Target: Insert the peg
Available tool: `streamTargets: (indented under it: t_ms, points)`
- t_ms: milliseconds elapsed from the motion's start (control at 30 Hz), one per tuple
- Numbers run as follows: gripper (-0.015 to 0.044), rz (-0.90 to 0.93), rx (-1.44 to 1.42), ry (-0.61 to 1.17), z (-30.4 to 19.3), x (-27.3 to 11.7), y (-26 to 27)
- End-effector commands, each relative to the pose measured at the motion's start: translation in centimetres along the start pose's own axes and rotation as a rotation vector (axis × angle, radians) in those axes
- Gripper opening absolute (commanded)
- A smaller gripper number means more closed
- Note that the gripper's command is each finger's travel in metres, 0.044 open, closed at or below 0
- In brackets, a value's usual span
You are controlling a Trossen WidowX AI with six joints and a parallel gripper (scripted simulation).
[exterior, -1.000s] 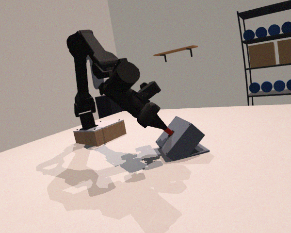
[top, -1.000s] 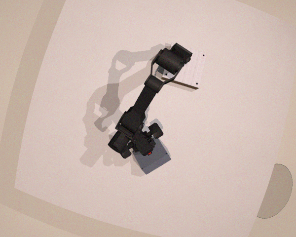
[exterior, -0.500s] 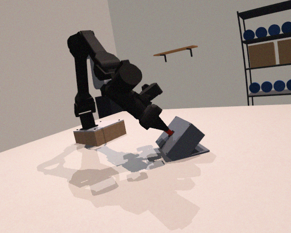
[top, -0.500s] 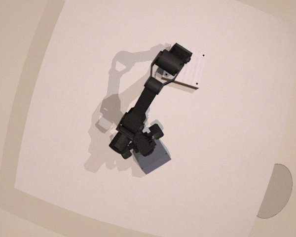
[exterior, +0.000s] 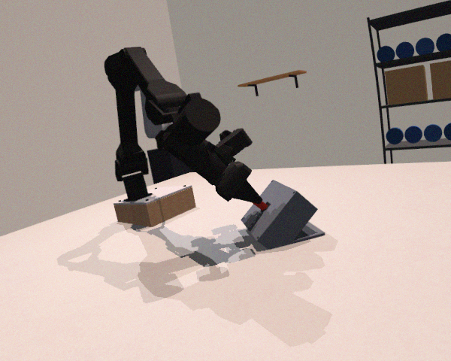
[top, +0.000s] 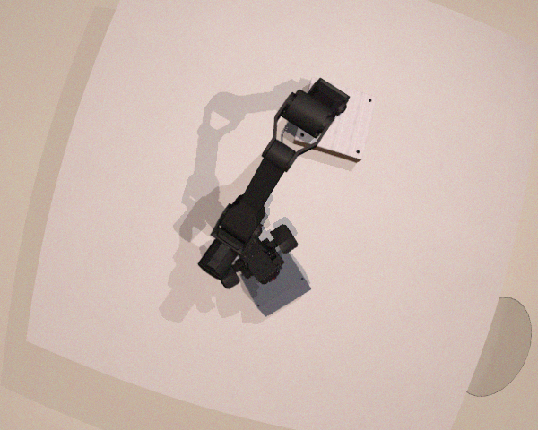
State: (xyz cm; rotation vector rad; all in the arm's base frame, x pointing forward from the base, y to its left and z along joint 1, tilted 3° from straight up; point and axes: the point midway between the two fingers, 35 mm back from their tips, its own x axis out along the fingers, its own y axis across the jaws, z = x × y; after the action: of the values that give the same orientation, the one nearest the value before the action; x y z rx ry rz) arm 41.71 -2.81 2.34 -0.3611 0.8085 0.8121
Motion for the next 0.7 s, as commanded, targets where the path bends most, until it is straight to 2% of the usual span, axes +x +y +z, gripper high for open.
streamTargets:
  t_ms: [0, 367, 667]
  points:
    - [0.0157, 0.0, 0.0, 0.0, 0.0, 0.0, 0.0]
    - [0.044, 0.0, 0.0, 0.001, 0.0, -0.6, -0.1]
    - [0.044, 0.0, 0.001, 0.005, 0.0, -2.7, -0.3]
